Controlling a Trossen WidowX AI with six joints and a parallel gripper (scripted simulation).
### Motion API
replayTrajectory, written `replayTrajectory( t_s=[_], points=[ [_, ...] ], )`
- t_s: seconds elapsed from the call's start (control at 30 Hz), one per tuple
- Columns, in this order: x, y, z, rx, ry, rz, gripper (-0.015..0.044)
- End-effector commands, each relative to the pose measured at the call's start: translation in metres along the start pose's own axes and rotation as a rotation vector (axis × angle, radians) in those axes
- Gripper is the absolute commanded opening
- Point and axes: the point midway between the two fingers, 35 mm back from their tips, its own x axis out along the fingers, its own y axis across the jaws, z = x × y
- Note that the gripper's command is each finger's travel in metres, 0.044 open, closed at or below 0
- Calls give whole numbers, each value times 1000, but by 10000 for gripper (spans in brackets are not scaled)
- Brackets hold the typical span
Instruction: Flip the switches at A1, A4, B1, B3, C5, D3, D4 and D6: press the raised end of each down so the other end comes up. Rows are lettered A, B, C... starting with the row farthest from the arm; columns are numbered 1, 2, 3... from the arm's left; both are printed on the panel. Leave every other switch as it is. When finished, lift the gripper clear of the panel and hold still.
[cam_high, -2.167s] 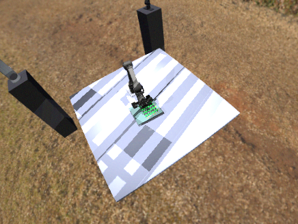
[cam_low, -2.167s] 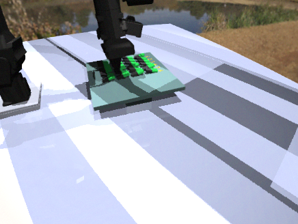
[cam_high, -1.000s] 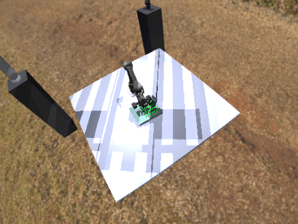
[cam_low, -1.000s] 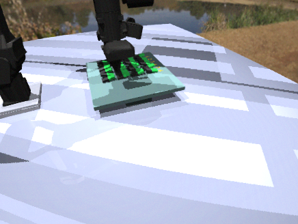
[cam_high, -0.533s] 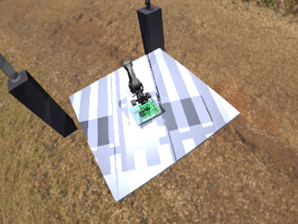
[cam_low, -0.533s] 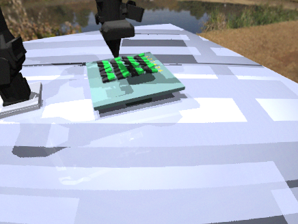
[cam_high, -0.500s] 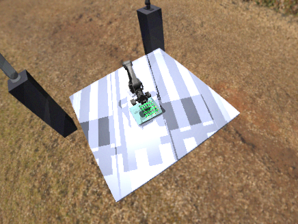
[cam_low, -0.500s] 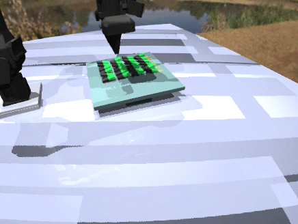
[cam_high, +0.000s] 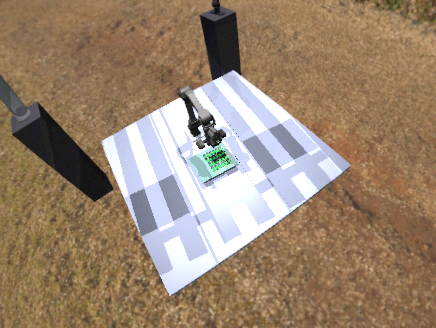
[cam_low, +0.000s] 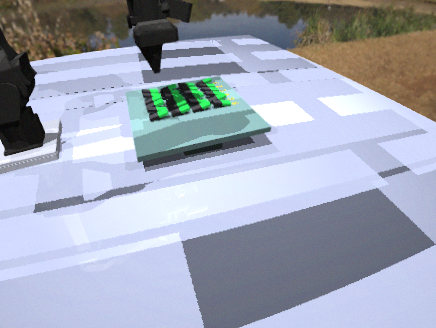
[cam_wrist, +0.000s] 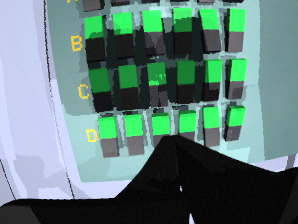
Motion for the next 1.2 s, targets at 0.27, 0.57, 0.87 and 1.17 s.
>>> replayTrajectory(
  t_s=[0.27, 0.57, 0.87, 1.17],
  points=[
    [31, 1, -6, 7, 41, -1, 0],
    [41, 1, -6, 7, 41, -1, 0],
    [45, 1, -6, 7, 41, -1, 0],
    [45, 1, -6, 7, 41, -1, 0]
  ],
)
